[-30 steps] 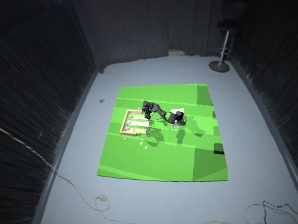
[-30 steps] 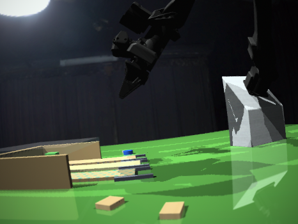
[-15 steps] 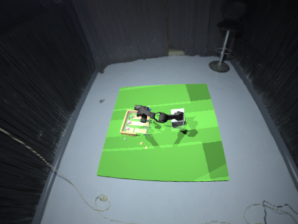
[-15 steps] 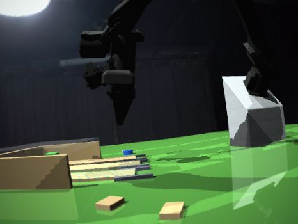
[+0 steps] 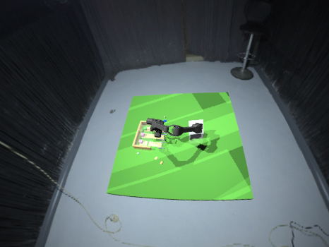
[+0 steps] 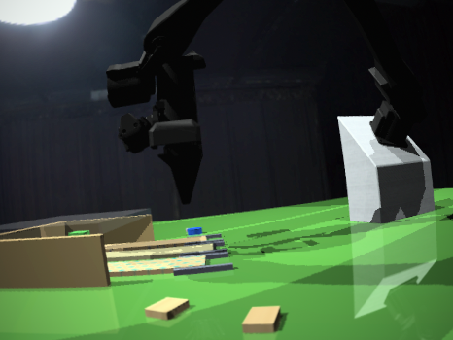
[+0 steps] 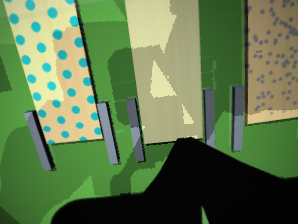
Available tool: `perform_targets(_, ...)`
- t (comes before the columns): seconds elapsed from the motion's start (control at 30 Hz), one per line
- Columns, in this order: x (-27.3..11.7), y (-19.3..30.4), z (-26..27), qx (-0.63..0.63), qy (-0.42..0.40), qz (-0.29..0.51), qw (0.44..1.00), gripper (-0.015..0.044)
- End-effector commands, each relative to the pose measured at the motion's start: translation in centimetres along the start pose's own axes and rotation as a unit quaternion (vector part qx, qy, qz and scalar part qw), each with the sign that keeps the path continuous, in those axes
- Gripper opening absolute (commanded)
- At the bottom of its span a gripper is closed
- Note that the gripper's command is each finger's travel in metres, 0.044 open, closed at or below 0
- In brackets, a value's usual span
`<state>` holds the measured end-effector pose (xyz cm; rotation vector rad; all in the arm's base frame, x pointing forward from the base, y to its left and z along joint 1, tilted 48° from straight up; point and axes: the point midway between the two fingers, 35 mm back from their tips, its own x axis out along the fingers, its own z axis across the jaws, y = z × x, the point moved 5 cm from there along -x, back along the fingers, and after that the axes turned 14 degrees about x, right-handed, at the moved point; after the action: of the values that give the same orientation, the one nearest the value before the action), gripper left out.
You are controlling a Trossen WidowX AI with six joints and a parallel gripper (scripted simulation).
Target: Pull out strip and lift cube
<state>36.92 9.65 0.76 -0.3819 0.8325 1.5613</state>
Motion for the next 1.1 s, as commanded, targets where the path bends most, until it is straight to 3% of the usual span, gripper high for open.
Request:
perform_targets(0.0,0.8,0.0,-0.1,0.002,0.003,0.002,1.000,0.0000)
perform_targets(1.07,6.1,0.3,0.1,0.003,0.002,0.002,1.000,0.0000)
